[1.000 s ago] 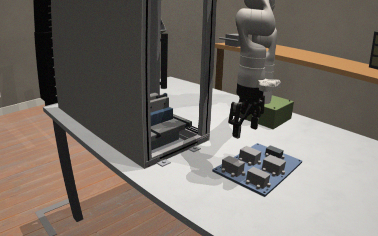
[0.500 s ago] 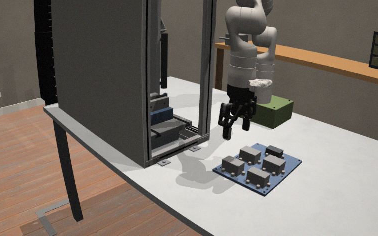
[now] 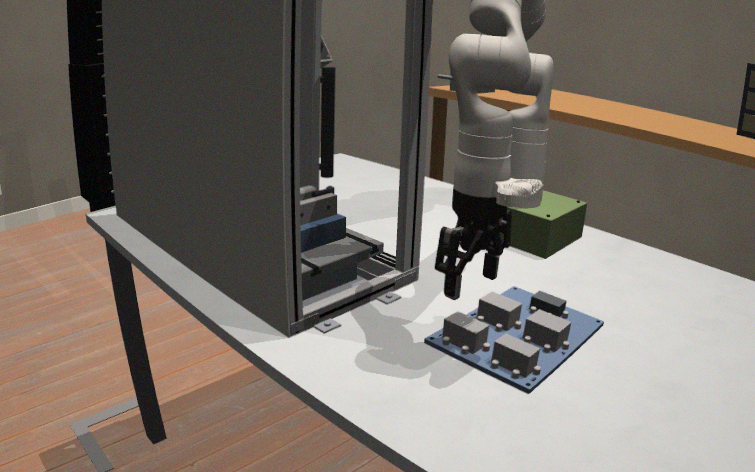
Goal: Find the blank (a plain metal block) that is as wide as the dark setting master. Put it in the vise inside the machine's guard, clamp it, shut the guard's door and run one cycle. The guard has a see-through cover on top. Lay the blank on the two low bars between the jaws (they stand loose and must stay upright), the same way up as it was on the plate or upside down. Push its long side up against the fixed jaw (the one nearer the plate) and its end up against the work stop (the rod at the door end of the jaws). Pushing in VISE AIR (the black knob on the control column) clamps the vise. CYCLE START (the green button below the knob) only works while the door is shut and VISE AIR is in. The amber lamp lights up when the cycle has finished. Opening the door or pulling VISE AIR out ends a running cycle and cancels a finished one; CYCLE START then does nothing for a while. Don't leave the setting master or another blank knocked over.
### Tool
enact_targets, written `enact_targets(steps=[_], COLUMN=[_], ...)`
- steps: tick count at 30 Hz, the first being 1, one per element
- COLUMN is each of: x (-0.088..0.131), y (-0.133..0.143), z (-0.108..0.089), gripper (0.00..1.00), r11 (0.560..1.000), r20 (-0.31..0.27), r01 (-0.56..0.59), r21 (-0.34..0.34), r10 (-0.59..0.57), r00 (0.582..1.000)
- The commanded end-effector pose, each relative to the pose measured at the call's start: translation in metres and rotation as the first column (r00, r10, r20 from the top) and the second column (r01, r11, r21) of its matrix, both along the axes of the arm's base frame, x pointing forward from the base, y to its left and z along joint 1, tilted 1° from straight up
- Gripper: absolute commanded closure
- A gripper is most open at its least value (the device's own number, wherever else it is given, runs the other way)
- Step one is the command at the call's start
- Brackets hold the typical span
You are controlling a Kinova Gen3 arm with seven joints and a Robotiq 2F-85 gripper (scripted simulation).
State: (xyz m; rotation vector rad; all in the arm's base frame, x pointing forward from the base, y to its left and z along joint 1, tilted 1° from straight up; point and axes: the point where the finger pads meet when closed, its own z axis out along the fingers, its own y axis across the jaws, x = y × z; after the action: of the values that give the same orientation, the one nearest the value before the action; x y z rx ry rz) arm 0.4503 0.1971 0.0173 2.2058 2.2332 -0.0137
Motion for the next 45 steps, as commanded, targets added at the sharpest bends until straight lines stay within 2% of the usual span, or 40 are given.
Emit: enact_targets(steps=[1, 4, 9, 21, 26, 45], x=[0.000, 0.000, 0.000, 0.000, -0.001, -0.001], y=[-0.002, -0.002, -0.001, -0.001, -0.002, -0.003], z=[-0.002, -0.002, -0.030, -0.030, -0.043, -0.044], gripper=[0.00, 0.00, 0.00, 0.00, 0.00, 0.00], r11=[1.000, 1.000, 1.000, 1.000, 1.000, 1.000], r20=[0.000, 0.000, 0.000, 0.000, 0.000, 0.000], r01=[-0.007, -0.007, -0.007, -0.007, -0.007, -0.007], r21=[-0.002, -0.002, -0.002, -0.002, -0.002, -0.002], r10=[0.007, 0.007, 0.007, 0.007, 0.007, 0.007], r00=[1.000, 1.000, 1.000, 1.000, 1.000, 1.000])
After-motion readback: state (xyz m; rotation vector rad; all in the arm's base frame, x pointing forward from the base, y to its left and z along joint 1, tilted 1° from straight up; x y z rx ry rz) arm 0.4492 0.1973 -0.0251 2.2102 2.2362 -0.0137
